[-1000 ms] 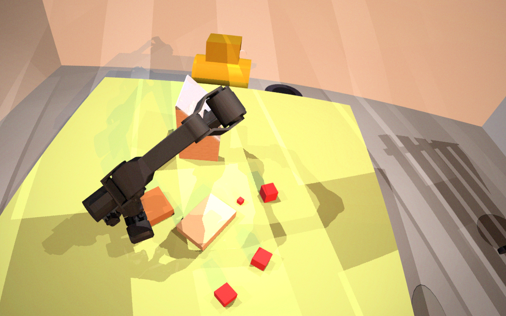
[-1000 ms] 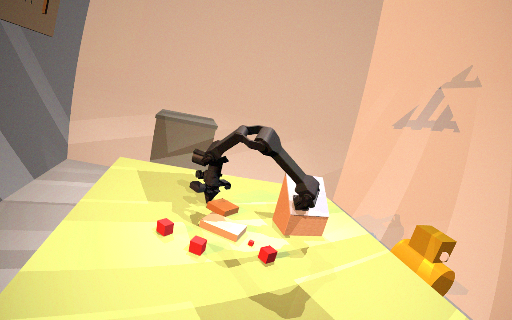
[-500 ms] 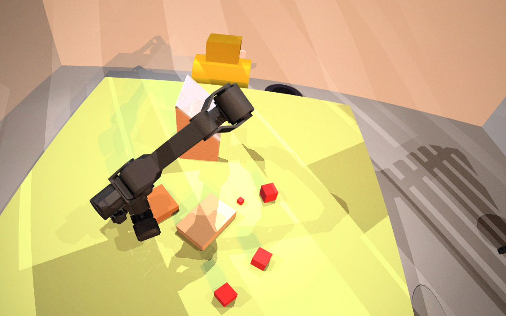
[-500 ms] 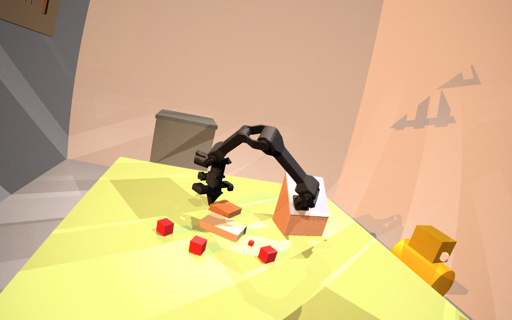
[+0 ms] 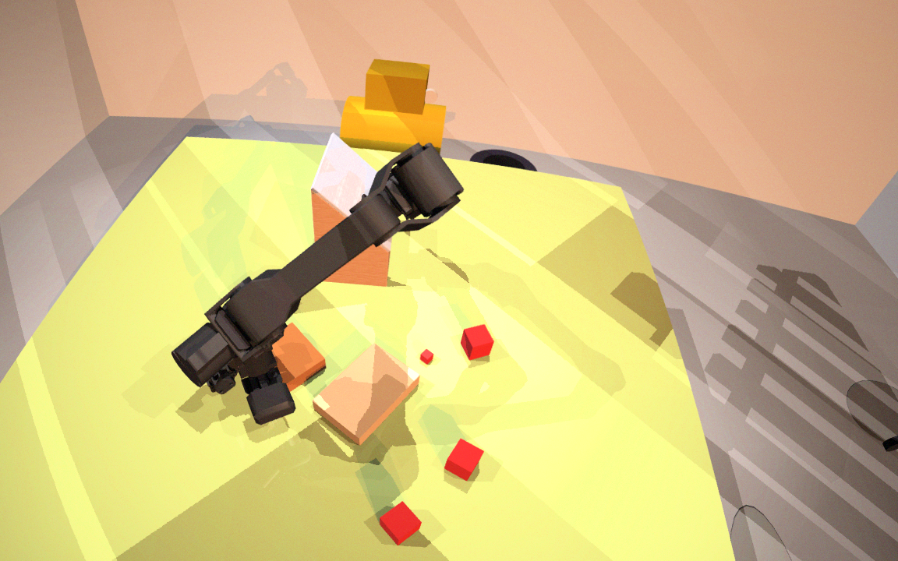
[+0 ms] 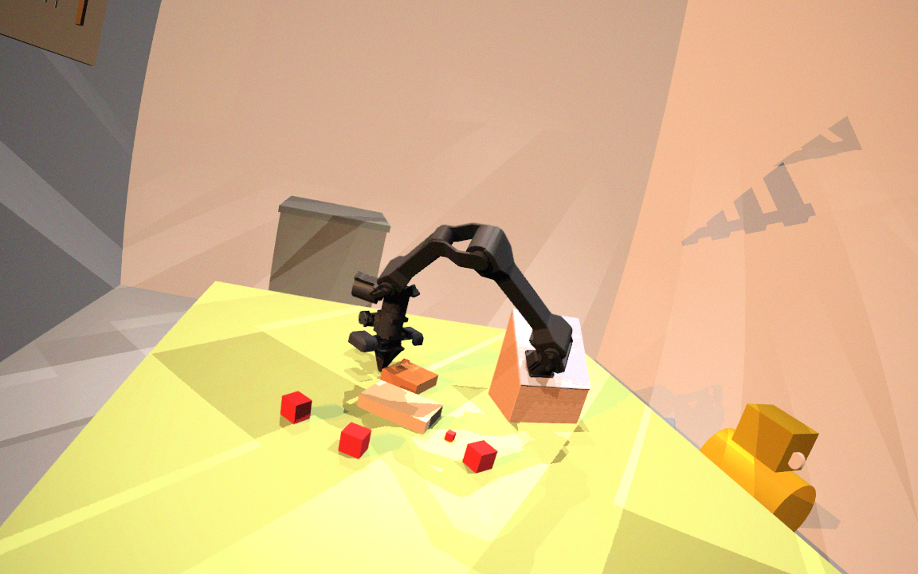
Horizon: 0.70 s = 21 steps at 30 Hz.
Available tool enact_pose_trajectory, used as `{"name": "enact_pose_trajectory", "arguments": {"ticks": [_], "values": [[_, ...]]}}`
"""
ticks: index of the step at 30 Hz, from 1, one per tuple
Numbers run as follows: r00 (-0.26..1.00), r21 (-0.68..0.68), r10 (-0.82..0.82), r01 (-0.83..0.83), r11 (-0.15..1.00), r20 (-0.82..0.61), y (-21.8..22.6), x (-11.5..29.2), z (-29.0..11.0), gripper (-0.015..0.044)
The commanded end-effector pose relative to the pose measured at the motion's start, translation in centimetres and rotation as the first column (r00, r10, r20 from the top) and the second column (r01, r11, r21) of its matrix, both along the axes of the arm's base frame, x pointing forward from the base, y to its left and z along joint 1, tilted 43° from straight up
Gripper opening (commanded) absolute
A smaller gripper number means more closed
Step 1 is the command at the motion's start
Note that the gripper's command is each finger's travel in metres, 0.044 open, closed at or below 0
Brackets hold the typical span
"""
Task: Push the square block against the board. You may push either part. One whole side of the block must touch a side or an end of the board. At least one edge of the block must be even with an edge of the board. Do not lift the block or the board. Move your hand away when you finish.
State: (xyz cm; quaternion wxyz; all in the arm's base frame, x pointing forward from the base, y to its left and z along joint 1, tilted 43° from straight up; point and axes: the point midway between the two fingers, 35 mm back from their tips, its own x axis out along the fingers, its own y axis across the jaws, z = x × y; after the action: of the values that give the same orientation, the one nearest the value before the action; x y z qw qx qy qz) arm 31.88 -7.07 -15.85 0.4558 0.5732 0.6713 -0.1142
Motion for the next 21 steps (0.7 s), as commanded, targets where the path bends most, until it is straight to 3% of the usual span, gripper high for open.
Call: {"name": "enact_pose_trajectory", "arguments": {"ticks": [1, 21], "values": [[1.0, 0.009, -0.001, 0.001, 1.0, -0.011, 0.3, -0.2, -0.1, 0.0], [1.0, 0.008, -0.001, 0.001, 1.0, -0.009, -1.8, 1.5, -1.8, 0.0]]}}
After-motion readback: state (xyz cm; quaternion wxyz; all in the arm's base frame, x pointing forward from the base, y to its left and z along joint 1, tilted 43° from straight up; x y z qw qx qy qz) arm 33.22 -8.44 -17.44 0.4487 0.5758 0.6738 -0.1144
